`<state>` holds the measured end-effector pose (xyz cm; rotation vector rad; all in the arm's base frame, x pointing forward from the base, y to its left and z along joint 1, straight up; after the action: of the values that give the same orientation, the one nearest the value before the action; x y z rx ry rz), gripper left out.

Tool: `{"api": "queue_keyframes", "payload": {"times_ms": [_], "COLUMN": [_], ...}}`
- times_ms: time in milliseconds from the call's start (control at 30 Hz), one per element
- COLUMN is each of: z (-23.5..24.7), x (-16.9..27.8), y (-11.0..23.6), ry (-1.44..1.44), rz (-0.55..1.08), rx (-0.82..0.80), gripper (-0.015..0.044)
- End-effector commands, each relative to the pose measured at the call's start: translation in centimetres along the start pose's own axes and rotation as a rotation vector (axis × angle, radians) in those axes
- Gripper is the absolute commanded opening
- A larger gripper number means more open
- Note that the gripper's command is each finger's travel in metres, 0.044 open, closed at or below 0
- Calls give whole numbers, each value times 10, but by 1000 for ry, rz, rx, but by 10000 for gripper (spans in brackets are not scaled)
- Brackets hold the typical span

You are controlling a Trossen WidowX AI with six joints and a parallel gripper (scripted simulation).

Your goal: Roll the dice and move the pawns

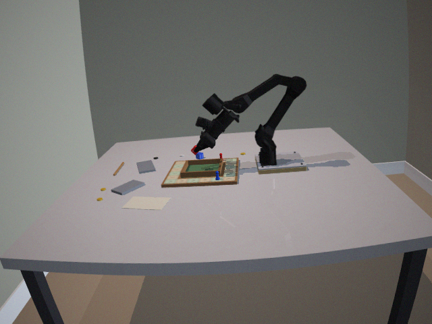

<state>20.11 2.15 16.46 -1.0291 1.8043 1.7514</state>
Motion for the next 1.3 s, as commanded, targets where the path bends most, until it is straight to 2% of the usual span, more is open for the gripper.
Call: {"api": "queue_keyframes", "payload": {"times_ms": [0, 967, 1267], "z": [-3, -3, -3], "x": [-7, -5, -6], "y": [31, 36, 37], "ry": [4, -1, -1], "rz": [-26, -23, -23], "rx": [5, 7, 7], "gripper": [0, 0, 236]}}
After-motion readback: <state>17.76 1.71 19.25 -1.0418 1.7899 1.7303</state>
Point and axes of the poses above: the point midway between the two fingers, 35 mm back from their tips, its own y axis back along the fingers, its own z axis across the jaws, x = y × z, the point moved 9 cm from there along y, back along the fingers, and after that the axes turned 9 degrees about y, right-handed, at the moved point
